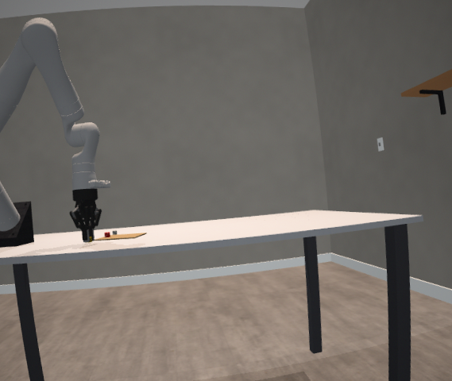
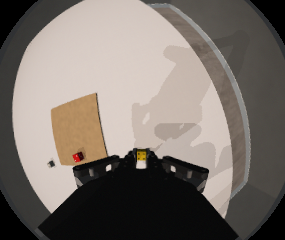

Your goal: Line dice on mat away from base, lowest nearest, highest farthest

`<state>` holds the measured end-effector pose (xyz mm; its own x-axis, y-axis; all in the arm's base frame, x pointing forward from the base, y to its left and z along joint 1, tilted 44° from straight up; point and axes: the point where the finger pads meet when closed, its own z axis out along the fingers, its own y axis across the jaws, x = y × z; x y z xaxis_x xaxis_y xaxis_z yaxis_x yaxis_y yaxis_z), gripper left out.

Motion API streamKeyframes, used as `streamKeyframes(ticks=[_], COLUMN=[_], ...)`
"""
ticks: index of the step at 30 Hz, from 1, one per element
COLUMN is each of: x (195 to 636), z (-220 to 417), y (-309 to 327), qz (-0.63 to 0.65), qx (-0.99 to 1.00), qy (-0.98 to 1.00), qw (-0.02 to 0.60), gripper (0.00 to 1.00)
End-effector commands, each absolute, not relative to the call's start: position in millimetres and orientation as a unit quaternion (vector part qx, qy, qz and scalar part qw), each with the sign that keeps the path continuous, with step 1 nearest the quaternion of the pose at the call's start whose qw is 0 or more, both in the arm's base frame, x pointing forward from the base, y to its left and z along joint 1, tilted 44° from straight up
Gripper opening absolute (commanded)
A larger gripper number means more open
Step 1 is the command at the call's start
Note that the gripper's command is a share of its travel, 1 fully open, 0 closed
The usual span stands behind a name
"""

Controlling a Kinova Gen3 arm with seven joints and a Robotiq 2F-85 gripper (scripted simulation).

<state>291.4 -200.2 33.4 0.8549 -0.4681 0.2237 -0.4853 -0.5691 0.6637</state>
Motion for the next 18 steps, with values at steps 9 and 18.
streamKeyframes(ticks=[9,18], x=[303,310], z=[70,97], y=[-165,-140], qz=[0.015,0.015], qx=[0.887,0.887], qy=[-0.268,-0.268], qw=[0.376,0.376], gripper=[0.11,0.11])
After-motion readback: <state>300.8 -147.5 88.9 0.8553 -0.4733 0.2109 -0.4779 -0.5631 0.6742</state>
